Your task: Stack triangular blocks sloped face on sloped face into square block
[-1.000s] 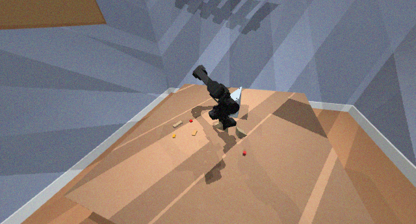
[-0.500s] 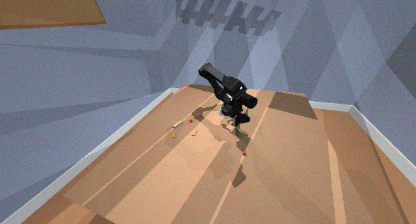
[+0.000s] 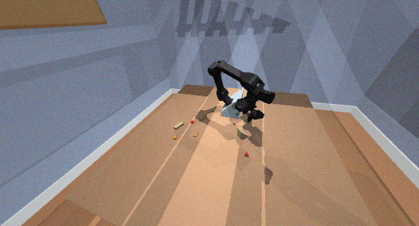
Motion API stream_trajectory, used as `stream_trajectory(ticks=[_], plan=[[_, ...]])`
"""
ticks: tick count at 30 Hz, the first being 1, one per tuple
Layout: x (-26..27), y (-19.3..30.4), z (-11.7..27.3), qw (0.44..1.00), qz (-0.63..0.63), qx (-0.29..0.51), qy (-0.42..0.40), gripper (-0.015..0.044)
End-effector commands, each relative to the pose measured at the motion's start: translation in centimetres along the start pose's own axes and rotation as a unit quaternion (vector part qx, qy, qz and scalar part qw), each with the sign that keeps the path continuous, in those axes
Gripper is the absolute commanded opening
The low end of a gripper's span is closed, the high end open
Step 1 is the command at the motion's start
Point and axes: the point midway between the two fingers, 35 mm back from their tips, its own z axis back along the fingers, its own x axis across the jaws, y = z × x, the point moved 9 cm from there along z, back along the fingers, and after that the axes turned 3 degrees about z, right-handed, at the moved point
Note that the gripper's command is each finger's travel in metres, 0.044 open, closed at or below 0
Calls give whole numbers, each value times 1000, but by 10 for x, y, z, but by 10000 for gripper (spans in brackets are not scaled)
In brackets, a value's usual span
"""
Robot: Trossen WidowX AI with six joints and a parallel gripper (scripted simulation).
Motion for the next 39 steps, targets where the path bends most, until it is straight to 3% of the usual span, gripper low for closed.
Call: stream_trajectory(ticks=[1,15,39], plan=[[0,18,5,1000,-5,-2,2,0],[-9,68,9,1000,-15,-22,16,0],[-14,44,-85,999,-16,-25,17,0]])
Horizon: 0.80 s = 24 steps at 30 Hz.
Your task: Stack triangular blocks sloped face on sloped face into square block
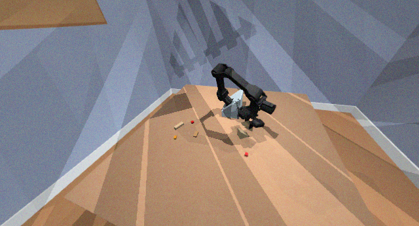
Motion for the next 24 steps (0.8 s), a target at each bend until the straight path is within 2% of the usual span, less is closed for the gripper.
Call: stream_trajectory(ticks=[1,24], plan=[[-2,-3,-14,1000,3,-3,0,0],[-3,-3,-20,1000,3,-5,-1,0]])
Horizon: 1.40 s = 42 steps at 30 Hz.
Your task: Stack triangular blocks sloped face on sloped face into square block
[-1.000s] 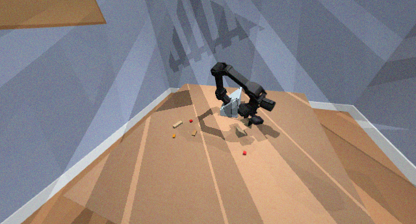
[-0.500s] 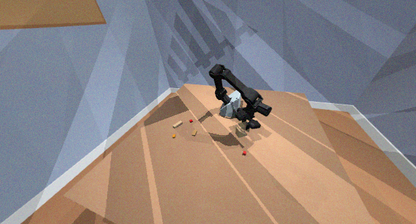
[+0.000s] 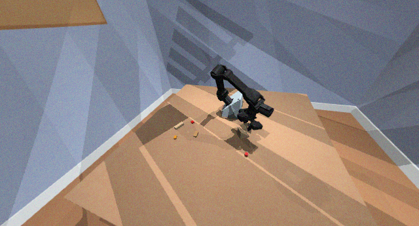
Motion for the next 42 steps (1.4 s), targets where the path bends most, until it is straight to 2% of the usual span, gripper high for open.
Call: stream_trajectory(ticks=[1,42], plan=[[0,0,0,1000,4,-3,-2,0],[0,-4,-22,1000,5,-5,-1,0]])
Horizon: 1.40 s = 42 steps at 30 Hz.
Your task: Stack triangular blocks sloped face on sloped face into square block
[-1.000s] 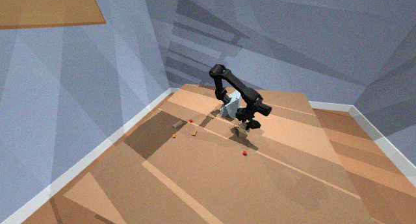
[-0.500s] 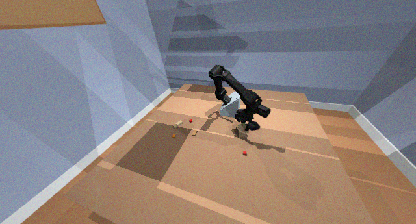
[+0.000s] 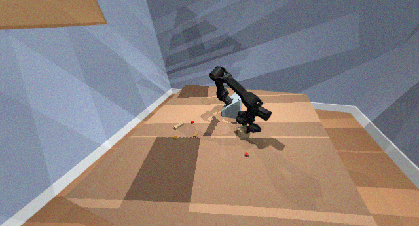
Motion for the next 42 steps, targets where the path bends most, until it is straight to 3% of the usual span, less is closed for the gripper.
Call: stream_trajectory(ticks=[1,38,42], plan=[[-1,0,-2,1000,4,-4,0,0],[-1,-1,-5,1000,5,-4,0,0],[-1,-1,-5,1000,2,-1,1,105]])
